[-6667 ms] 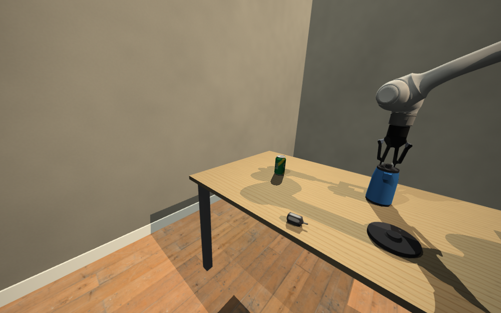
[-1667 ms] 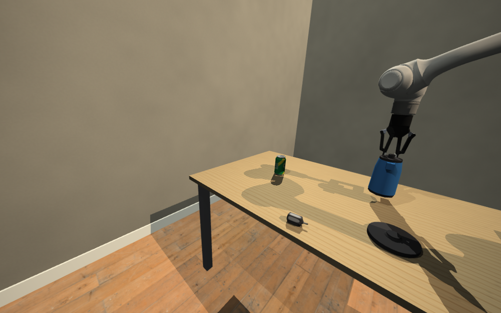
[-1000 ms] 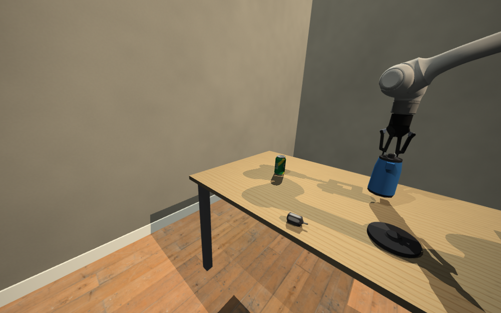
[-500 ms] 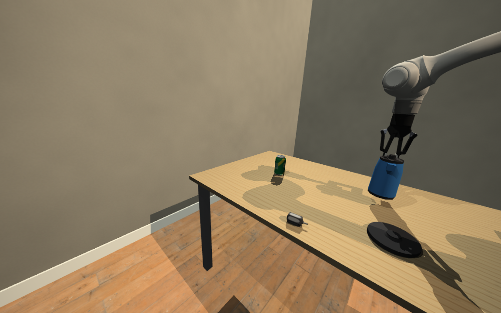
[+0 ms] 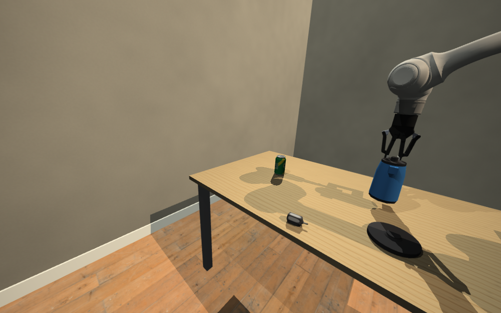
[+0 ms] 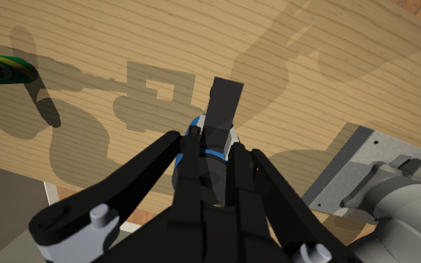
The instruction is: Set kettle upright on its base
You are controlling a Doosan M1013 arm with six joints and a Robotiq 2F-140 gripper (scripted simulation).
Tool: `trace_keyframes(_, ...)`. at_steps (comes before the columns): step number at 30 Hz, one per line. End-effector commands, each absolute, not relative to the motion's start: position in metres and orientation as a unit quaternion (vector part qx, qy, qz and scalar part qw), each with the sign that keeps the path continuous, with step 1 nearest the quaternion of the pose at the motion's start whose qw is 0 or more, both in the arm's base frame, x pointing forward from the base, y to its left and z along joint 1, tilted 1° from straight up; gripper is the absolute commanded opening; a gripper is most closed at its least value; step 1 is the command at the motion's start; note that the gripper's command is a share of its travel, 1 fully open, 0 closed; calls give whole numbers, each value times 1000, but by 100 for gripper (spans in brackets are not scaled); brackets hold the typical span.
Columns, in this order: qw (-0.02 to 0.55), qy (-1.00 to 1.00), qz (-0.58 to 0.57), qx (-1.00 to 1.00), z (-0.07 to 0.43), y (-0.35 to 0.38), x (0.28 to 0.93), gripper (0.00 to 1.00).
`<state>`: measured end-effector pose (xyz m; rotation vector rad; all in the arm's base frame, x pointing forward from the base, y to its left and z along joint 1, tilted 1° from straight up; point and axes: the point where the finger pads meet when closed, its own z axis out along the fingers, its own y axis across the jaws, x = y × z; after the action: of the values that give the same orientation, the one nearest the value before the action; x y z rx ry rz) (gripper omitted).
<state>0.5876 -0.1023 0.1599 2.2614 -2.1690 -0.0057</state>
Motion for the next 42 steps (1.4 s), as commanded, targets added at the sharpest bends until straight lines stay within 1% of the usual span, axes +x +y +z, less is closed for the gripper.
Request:
trace_keyframes(1,1,-695,-3,719,158,-86,583,10)
trace_keyframes(42,2,-695,-4,719,157,43,559,10)
